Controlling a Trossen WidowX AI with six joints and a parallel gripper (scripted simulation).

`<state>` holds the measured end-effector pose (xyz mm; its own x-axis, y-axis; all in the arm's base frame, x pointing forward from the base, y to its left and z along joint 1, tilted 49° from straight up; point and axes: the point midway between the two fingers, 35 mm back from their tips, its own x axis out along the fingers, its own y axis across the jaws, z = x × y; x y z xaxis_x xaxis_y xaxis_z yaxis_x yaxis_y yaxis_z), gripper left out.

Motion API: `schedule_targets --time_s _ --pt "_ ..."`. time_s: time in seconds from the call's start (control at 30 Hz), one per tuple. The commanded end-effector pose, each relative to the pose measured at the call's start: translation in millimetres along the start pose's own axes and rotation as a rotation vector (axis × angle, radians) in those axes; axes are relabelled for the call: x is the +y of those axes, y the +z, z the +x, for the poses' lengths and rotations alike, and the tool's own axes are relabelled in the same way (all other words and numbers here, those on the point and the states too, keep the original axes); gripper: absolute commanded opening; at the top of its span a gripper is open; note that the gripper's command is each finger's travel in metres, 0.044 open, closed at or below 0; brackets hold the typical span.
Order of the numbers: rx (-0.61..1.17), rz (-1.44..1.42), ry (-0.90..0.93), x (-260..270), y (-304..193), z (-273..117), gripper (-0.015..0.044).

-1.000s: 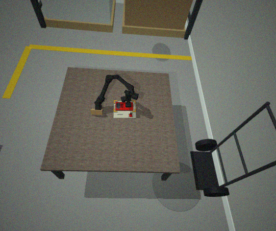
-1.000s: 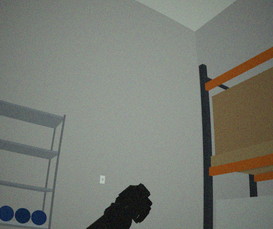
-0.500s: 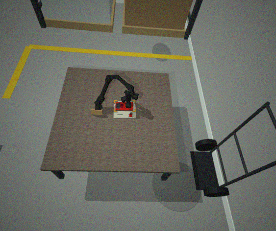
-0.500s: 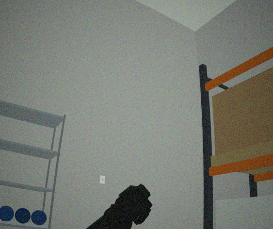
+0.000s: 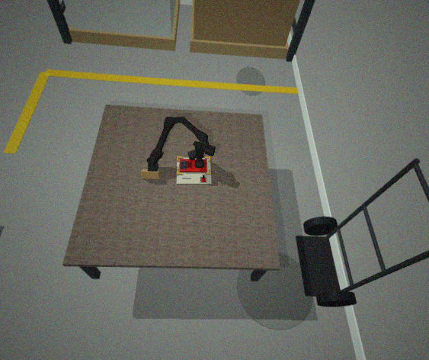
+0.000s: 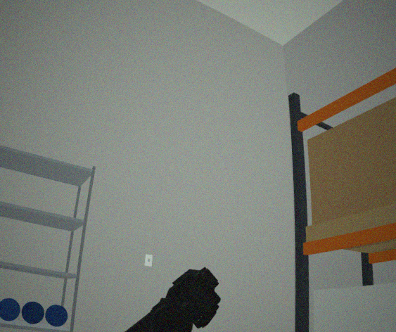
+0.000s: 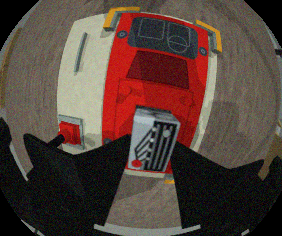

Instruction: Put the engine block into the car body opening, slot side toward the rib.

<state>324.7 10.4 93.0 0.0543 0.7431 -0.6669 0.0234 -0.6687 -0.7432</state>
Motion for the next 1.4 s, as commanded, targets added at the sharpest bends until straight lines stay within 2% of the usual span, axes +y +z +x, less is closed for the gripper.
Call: schedule_targets --time_s 0.0,1.07,1.37 --pt "0.0 0.006 -0.004 -0.1 0.8 1.8 0.0159" --pt "0.0 0.005 -0.004 -0.1 0.7 9.7 0.0159" --pt "0.0 0.0 0.0 -0.1 -0.1 8.2 0.0396"
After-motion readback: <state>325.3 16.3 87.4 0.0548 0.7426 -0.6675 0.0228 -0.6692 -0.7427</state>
